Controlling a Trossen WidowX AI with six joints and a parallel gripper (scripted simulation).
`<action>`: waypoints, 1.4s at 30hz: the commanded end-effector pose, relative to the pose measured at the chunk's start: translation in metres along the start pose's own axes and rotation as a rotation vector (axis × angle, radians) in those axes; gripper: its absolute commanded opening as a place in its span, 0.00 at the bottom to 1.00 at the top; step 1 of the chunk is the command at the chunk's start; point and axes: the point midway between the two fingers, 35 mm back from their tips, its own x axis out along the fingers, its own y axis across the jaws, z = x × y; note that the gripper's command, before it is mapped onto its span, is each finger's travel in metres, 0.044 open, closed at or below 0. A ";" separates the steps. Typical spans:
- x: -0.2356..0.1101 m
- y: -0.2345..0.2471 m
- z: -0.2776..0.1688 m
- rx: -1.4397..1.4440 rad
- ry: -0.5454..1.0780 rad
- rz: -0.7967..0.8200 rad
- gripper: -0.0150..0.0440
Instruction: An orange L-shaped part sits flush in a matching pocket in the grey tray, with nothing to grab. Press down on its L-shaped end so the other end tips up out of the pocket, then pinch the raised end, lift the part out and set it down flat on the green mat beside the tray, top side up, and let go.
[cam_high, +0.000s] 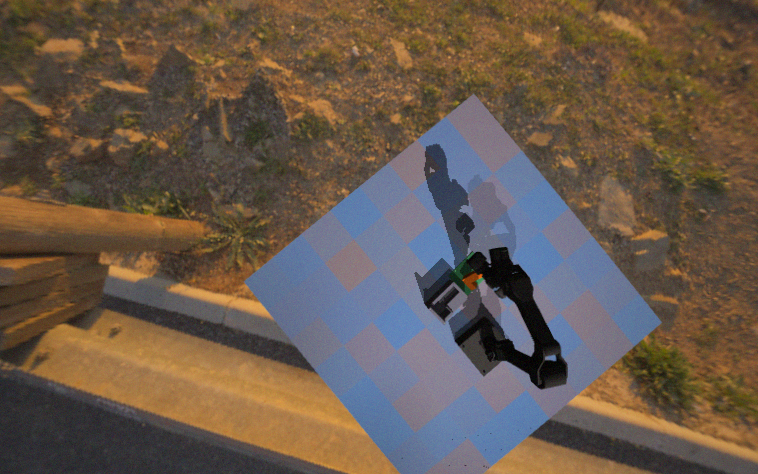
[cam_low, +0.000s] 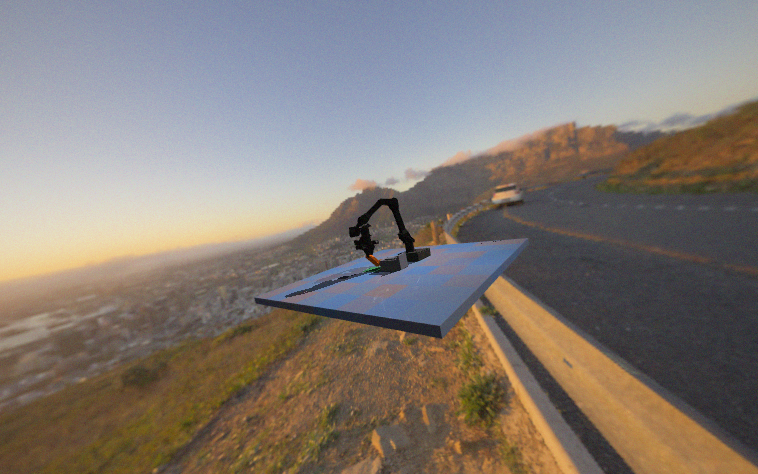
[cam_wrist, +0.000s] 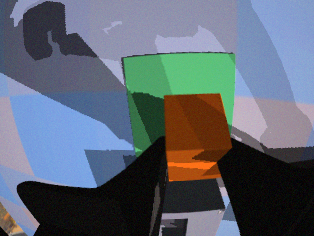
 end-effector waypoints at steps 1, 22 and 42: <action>0.010 -0.002 -0.001 -0.004 0.004 -0.011 0.25; 0.018 -0.002 -0.001 -0.004 0.004 -0.011 0.25; 0.015 -0.002 -0.001 0.000 0.006 -0.009 0.70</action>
